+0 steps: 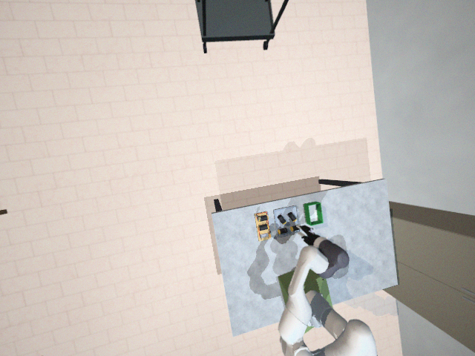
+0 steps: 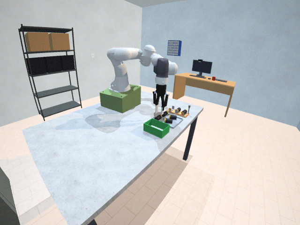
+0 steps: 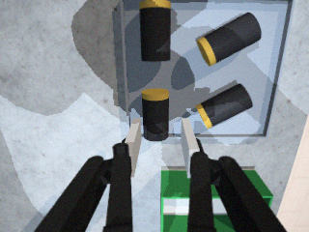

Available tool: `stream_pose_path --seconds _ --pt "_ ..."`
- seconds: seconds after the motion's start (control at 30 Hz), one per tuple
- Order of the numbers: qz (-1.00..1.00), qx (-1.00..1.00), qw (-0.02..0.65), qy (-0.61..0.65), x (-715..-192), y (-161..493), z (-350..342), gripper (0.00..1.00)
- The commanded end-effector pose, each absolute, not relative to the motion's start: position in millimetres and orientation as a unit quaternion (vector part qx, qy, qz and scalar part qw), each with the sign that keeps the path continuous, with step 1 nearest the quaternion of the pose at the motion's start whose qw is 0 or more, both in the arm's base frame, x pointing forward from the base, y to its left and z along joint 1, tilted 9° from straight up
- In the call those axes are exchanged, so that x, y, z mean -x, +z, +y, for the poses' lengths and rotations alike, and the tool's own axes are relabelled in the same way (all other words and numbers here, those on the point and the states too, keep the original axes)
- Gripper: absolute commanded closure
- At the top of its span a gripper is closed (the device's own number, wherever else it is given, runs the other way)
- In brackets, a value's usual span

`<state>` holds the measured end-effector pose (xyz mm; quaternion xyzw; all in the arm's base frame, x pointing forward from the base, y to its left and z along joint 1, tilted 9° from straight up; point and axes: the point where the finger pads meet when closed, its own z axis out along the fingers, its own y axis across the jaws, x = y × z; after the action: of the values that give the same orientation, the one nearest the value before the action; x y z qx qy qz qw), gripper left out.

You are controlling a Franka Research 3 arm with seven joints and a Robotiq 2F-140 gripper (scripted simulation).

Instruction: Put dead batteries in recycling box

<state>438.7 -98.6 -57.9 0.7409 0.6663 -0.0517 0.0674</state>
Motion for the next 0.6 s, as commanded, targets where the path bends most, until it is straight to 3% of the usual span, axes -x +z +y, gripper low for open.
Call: stream_pose_path --seconds 0.0,0.4,0.57 --pt "0.665 -0.743 0.061 -0.055 -434.1 -47.6 -95.2 0.71" --pt "0.665 -0.743 0.061 -0.055 -434.1 -41.8 -94.2 0.71" --pt "0.665 -0.743 0.061 -0.055 -434.1 -7.7 -88.5 0.71"
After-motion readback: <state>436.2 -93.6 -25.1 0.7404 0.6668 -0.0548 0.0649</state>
